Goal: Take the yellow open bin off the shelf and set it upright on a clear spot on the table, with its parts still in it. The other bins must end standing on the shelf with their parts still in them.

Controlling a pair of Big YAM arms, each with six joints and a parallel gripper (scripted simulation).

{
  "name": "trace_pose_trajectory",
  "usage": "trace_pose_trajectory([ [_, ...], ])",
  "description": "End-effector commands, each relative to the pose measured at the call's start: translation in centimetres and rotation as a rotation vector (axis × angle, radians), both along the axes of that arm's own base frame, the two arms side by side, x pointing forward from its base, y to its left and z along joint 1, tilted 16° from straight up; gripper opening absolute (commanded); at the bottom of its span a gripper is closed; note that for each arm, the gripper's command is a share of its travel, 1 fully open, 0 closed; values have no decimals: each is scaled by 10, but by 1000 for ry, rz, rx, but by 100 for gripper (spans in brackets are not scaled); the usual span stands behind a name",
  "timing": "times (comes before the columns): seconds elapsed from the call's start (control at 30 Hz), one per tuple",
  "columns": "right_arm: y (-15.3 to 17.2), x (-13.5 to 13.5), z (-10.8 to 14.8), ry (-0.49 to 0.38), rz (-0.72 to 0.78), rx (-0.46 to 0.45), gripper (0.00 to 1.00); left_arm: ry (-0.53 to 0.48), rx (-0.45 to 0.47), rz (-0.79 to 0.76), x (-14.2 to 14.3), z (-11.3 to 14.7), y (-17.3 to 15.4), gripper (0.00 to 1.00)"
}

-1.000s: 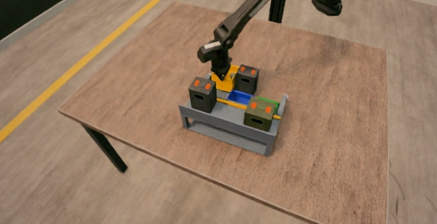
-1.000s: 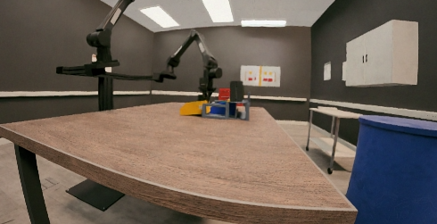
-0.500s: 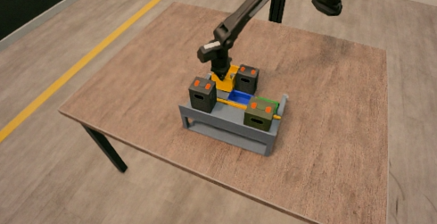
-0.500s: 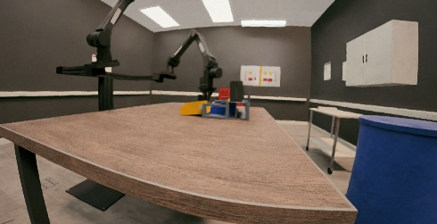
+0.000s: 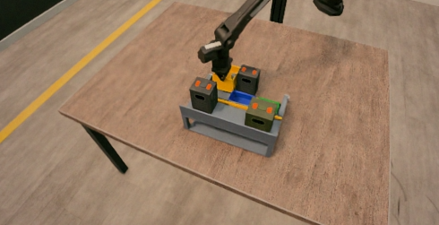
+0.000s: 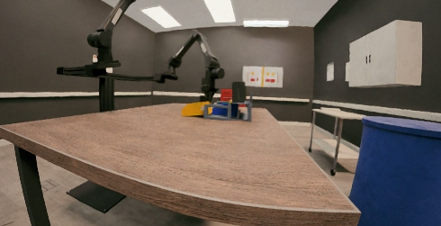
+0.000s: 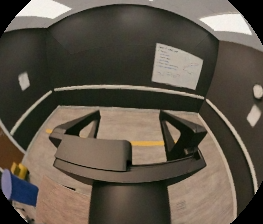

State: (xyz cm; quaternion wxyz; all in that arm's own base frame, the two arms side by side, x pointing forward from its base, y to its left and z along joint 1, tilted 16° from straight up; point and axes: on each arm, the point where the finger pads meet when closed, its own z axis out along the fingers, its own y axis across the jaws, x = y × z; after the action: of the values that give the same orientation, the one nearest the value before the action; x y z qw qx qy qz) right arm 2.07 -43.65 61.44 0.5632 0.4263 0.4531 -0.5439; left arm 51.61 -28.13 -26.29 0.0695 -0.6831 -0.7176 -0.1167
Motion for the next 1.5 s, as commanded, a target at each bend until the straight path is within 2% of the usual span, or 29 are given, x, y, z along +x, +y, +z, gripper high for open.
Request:
trace_pose_trajectory([
  [0.0, 9, -4, 12, -14, -3, -41, 100, -20, -11, 7, 16, 1, 1, 12],
  [0.5, 9, -4, 12, -14, -3, -41, 100, 4, 4, 7, 2, -3, 9, 12],
  [1.47, 9, -4, 12, -14, -3, -41, 100, -3, 0, 8, 5, 1, 7, 10],
])
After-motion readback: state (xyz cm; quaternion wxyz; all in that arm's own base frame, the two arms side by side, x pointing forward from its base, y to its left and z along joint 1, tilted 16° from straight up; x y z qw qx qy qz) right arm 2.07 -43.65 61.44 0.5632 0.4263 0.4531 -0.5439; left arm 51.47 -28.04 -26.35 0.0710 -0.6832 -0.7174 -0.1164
